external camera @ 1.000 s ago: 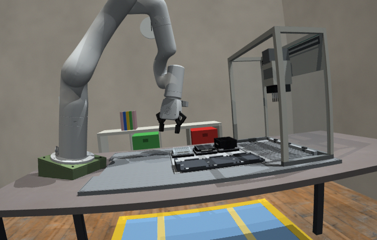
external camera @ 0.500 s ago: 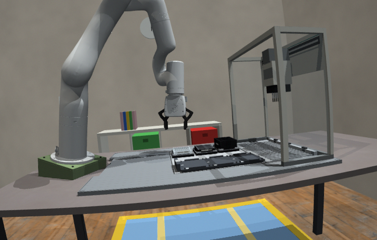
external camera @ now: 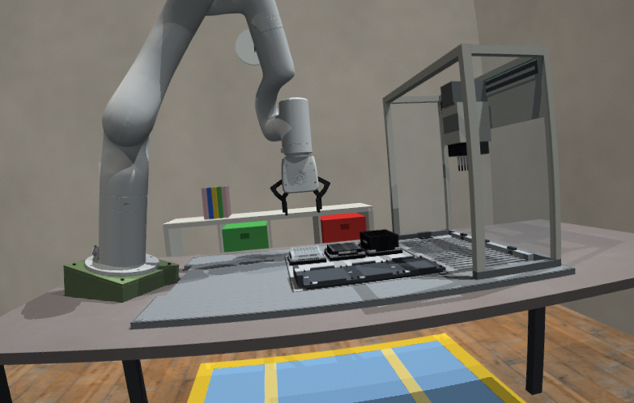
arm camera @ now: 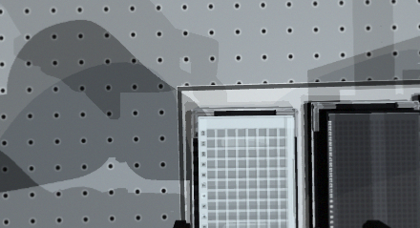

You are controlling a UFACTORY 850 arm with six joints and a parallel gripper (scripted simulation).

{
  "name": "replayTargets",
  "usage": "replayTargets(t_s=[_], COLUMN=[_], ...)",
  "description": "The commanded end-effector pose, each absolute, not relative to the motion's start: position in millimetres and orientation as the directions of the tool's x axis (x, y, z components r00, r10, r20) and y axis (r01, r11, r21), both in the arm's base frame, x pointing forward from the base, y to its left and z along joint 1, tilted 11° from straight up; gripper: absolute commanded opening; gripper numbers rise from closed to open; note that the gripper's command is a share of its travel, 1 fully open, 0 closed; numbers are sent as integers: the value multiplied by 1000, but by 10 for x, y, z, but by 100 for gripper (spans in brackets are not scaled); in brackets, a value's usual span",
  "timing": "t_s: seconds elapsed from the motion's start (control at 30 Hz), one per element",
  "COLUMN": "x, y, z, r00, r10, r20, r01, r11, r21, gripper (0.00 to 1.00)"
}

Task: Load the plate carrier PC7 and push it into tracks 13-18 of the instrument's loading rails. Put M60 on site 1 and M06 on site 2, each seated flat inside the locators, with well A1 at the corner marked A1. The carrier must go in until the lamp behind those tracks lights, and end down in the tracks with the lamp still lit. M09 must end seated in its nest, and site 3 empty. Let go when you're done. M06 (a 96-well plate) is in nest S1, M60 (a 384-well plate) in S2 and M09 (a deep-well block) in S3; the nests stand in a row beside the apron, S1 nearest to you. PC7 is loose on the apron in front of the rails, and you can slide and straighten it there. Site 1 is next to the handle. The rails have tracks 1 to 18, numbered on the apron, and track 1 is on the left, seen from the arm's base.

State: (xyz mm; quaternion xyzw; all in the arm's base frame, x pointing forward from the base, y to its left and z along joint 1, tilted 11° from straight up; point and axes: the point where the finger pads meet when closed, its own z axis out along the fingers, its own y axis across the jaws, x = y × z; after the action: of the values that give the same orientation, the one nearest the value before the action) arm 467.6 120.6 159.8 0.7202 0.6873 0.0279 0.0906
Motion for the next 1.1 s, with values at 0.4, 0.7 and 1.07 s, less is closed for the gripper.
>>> replayTargets(t_s=[0.4, 0.7, 1.07], x=[4701, 4720, 4750], y=[1201, 1191, 1176], z=[1544, 1429, 1249], r00=[39, 39, 39], r10=[996, 996, 996], r20=[-77, -77, -77], r01=[986, 986, 986], r11=[-25, -25, -25], r21=[167, 167, 167], gripper=[100, 100, 100])
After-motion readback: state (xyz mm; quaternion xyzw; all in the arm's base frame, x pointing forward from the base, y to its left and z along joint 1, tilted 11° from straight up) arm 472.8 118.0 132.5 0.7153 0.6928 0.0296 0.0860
